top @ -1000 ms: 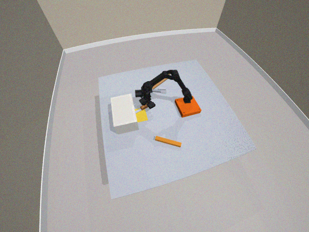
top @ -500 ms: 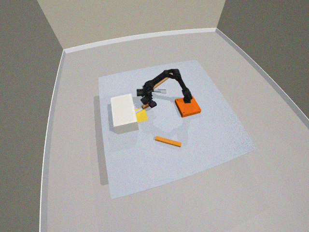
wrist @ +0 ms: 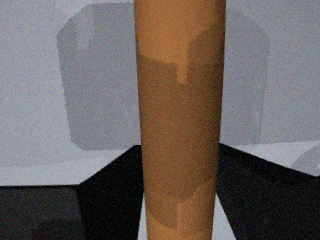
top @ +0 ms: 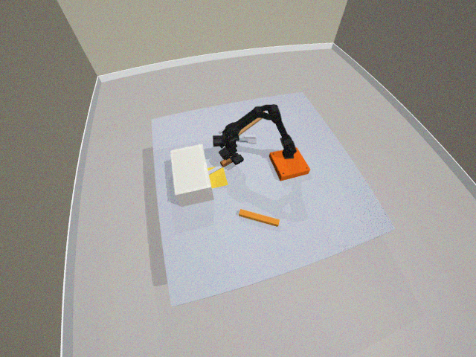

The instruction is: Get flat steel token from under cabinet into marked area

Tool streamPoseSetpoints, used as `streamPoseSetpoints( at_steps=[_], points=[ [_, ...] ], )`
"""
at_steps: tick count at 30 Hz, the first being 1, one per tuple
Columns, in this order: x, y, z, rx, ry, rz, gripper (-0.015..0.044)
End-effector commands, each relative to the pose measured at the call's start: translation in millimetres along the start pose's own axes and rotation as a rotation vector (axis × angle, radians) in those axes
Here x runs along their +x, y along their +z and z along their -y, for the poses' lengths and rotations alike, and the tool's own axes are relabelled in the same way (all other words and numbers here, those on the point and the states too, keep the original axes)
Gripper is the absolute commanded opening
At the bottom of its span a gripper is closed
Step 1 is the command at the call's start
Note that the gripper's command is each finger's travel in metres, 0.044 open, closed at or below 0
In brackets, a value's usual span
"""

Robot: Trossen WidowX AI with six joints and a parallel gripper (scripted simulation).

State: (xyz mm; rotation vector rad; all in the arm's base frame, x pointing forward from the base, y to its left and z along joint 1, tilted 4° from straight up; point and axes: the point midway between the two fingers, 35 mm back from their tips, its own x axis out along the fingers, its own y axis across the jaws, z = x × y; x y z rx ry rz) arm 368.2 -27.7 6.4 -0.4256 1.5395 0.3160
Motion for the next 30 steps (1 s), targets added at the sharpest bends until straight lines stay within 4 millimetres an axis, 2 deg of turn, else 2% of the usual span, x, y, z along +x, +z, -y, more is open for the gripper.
streamPoseSetpoints(
  at_steps=[1,30],
  points=[
    [0.9,-7.4,0.2,-0.001,0.000,-0.003,0.0000],
    [1.3,-42.1,1.3,-0.001,0.000,-0.006,0.0000]
  ],
)
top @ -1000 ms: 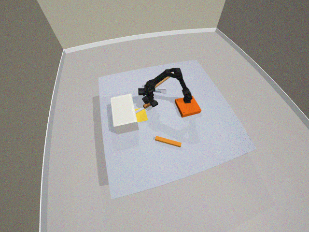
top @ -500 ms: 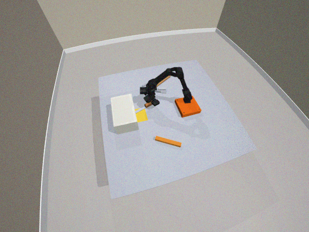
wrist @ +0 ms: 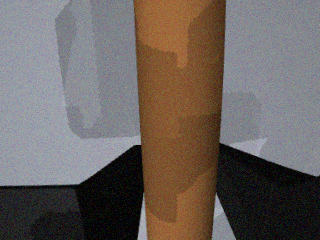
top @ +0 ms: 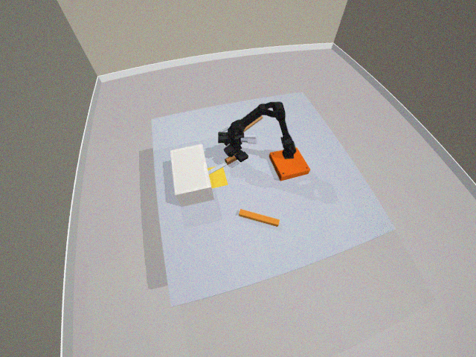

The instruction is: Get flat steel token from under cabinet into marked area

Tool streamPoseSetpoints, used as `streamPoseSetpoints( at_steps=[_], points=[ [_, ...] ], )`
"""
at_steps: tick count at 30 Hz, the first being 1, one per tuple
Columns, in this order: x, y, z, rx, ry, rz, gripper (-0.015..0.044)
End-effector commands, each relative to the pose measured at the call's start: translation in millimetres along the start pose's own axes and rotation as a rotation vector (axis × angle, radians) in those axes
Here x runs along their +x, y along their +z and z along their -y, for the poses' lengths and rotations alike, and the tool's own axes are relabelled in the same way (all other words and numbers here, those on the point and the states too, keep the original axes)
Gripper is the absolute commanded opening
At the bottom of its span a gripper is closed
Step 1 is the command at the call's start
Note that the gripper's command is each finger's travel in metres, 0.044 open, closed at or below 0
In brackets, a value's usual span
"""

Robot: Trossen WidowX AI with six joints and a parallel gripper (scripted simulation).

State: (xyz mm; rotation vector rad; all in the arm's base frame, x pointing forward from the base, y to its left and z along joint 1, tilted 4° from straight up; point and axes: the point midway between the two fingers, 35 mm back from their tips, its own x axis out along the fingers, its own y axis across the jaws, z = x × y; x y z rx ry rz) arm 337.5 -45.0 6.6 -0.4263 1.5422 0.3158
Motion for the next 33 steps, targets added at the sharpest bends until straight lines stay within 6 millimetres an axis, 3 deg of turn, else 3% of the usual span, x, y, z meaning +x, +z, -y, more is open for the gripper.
streamPoseSetpoints(
  at_steps=[1,33],
  points=[
    [0.9,-8.1,0.1,0.000,0.000,-0.003,0.0000],
    [1.3,-51.9,2.2,-0.001,0.000,-0.007,0.0000]
  ],
)
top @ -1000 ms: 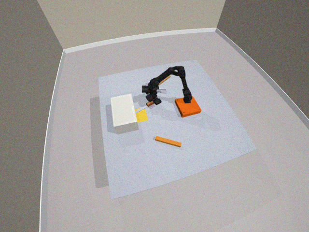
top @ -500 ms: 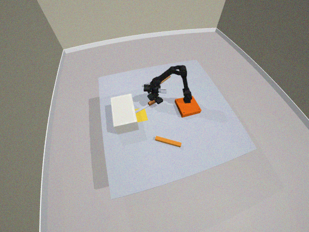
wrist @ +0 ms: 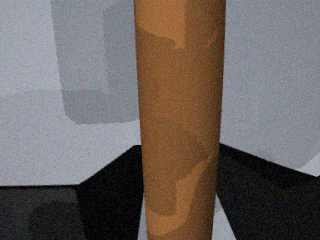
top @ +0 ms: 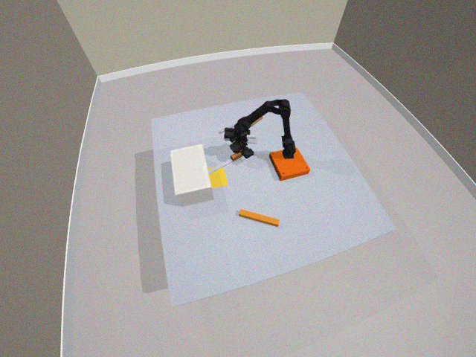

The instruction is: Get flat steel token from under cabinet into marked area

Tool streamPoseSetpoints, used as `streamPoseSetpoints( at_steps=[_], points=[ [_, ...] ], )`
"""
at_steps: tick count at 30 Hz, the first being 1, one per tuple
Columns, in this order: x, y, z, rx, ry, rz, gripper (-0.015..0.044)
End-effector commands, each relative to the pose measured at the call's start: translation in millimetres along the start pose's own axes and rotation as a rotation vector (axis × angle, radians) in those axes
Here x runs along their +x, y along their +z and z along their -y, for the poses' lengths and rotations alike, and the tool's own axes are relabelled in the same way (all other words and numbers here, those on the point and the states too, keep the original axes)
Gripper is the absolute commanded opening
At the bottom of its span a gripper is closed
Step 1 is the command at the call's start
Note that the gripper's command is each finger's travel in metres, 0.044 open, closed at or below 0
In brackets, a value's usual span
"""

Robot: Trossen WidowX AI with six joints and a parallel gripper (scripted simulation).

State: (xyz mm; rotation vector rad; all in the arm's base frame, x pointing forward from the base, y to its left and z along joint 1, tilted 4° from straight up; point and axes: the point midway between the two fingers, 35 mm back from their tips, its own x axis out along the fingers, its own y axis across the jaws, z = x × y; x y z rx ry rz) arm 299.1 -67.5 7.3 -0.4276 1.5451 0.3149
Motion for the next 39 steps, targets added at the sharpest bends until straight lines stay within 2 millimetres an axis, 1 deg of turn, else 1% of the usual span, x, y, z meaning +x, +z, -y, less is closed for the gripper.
streamPoseSetpoints(
  at_steps=[1,25,26,29,39],
  points=[
    [0.9,-9.0,-0.2,-0.001,0.000,-0.004,0.0000],
    [1.2,-47.1,2.8,-0.001,0.000,-0.008,0.0000],
    [1.3,-48.2,3.0,-0.001,0.000,-0.008,0.0000],
    [0.2,-42.7,3.9,0.001,-0.001,-0.004,0.0000],
    [-2.2,-49.2,10.1,-0.004,-0.001,-0.007,0.0000]
  ],
)
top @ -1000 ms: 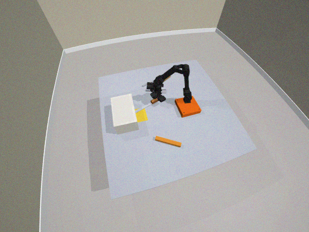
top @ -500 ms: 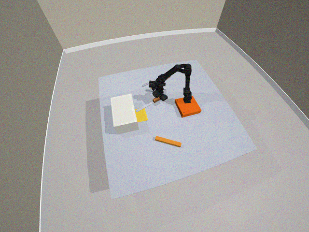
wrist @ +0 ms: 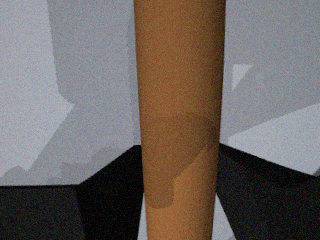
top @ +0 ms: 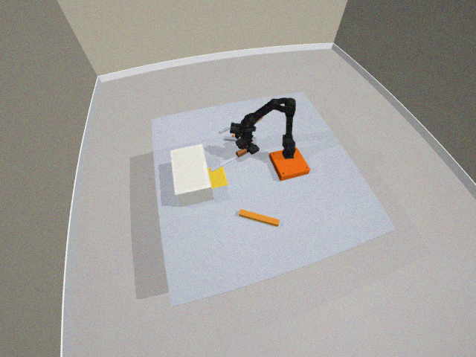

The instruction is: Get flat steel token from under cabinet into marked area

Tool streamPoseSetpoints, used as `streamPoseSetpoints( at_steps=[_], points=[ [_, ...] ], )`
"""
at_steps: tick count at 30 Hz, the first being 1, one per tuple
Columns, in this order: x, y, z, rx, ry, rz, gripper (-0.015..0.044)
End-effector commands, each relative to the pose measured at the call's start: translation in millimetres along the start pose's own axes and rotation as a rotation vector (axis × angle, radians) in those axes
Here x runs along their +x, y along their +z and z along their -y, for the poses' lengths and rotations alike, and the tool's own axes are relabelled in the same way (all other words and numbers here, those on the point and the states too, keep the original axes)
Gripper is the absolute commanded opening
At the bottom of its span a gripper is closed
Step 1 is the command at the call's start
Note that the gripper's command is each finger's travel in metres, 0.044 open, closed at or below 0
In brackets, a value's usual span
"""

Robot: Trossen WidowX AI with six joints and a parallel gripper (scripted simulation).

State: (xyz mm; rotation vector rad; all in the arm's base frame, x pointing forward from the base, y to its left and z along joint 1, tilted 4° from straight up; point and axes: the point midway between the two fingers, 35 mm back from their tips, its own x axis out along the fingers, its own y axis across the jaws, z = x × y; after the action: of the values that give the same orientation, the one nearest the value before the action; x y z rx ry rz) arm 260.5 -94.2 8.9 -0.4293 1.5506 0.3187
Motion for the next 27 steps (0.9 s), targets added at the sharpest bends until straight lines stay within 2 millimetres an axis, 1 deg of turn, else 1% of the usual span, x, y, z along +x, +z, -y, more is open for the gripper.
streamPoseSetpoints(
  at_steps=[1,3,5,10,11,16,19,27],
  points=[
    [-2.2,-3.3,4.5,-0.001,-0.004,-0.002,0.0000],
    [-2.5,-3.9,4.9,-0.002,-0.004,-0.002,0.0000],
    [-0.5,-2.8,1.7,-0.002,0.001,-0.002,0.0053],
    [-0.5,-2.9,1.8,-0.002,0.001,-0.002,0.0184],
    [-0.5,-2.9,1.8,-0.002,0.001,-0.002,0.0200],
    [-0.6,-2.8,1.9,-0.002,0.001,-0.002,0.0200],
    [-0.5,-2.9,1.8,-0.002,-0.003,-0.003,0.0270],
    [-0.7,-2.1,1.4,-0.005,-0.003,-0.003,0.0270]
  ],
)
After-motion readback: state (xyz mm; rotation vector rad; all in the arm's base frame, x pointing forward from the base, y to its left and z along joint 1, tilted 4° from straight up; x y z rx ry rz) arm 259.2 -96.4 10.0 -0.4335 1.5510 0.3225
